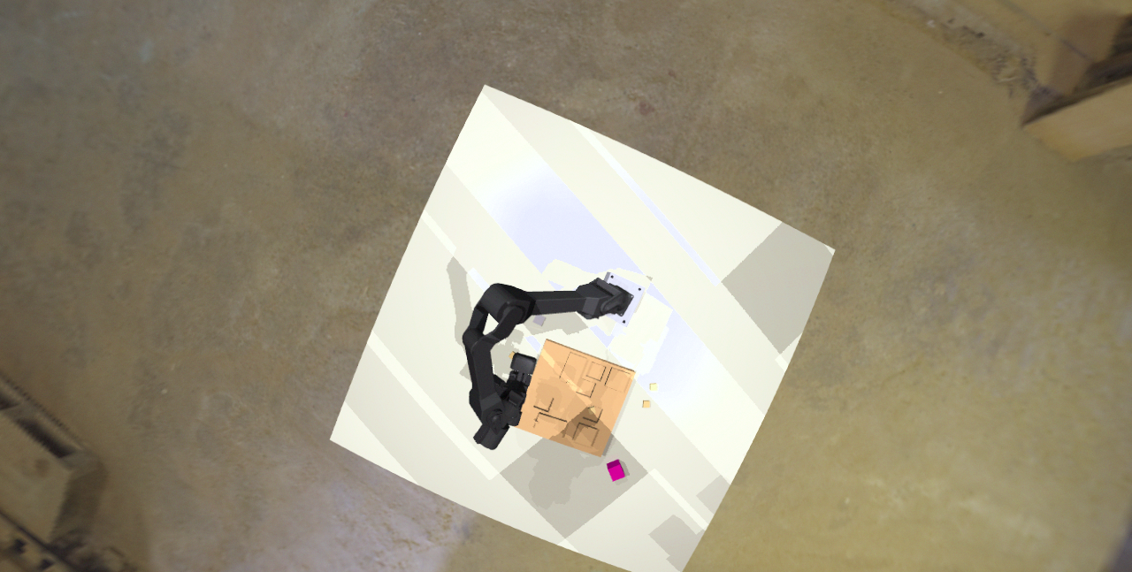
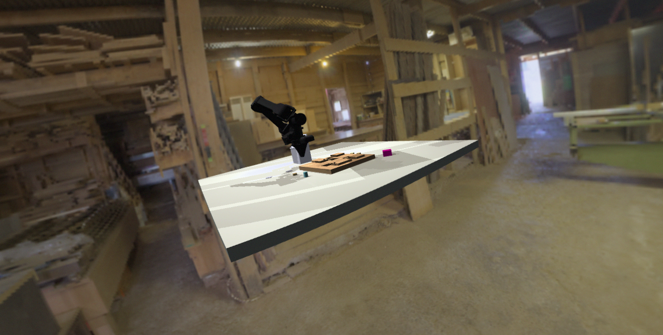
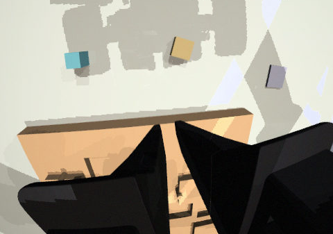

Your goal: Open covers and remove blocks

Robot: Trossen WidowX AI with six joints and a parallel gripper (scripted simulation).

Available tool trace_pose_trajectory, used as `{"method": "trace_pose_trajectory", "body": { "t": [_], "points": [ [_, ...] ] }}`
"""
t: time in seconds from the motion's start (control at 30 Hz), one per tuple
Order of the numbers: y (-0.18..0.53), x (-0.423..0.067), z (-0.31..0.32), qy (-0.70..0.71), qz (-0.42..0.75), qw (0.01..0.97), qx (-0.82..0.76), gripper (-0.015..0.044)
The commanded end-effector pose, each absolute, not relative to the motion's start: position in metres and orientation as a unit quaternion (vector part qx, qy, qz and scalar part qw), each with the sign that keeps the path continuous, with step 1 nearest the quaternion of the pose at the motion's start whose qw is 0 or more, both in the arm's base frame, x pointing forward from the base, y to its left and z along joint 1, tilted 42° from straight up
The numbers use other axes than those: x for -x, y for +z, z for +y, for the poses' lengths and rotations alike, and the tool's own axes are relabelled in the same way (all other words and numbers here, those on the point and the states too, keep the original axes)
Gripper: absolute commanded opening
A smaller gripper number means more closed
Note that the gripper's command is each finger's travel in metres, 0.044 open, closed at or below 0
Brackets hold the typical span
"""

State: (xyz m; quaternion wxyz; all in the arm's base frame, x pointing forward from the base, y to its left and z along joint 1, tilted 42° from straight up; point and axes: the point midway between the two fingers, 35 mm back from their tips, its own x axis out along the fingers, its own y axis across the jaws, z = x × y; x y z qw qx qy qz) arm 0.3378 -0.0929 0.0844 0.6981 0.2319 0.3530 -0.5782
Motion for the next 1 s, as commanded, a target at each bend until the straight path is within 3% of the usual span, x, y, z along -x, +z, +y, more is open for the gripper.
{"method": "trace_pose_trajectory", "body": {
  "t": [0.0, 0.4, 0.53, 0.73, 0.97],
  "points": [
    [0.070, -0.346, -0.076, -0.541, 0.409, 0.715, -0.170, 0.0000],
    [0.029, -0.362, -0.025, -0.396, 0.553, 0.732, 0.043, 0.0000],
    [0.014, -0.366, -0.008, -0.276, 0.622, 0.707, 0.191, 0.0000],
    [-0.009, -0.368, 0.019, -0.069, 0.678, 0.611, 0.404, 0.0000],
    [-0.037, -0.366, 0.049, 0.177, 0.658, 0.420, 0.600, 0.0000]
  ]
}}
